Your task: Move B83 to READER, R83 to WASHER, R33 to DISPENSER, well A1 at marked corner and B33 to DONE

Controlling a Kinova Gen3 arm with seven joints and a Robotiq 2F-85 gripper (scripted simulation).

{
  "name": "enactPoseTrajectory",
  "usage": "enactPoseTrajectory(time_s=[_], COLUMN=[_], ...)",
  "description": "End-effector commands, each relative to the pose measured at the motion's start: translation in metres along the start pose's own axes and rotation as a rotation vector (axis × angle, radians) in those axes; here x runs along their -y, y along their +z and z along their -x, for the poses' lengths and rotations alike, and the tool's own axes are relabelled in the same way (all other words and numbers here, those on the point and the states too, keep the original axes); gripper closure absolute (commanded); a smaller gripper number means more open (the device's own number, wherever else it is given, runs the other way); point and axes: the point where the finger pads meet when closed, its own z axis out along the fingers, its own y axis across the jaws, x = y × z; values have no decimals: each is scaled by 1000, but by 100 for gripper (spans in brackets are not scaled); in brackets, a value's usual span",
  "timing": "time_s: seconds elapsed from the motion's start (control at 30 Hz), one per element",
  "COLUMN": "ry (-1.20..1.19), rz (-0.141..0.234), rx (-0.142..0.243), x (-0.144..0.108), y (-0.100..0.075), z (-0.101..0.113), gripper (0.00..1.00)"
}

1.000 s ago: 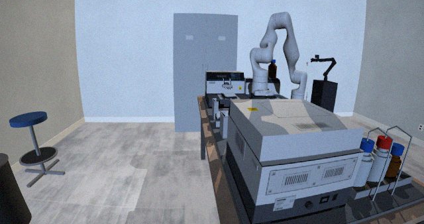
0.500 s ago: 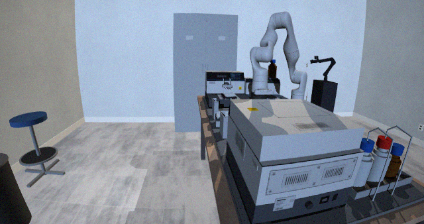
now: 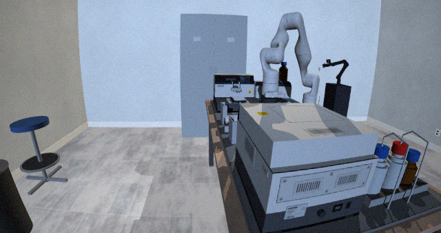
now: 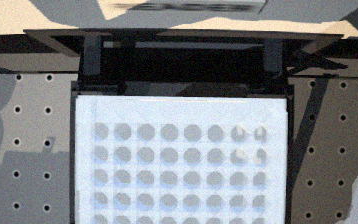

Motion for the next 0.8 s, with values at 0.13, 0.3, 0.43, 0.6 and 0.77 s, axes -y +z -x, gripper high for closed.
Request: enactPoseTrajectory(time_s=[0.13,0.3,0.43,0.6,0.77], ry=[0,0,0,0,0], rz=[2,2,2,2,2], rx=[-1,-1,-1,-1,-1], x=[0,0,0,0,0], y=[-3,-4,-6,-11,-17], z=[0,0,0,0,0], gripper=[6,6,6,6,6])
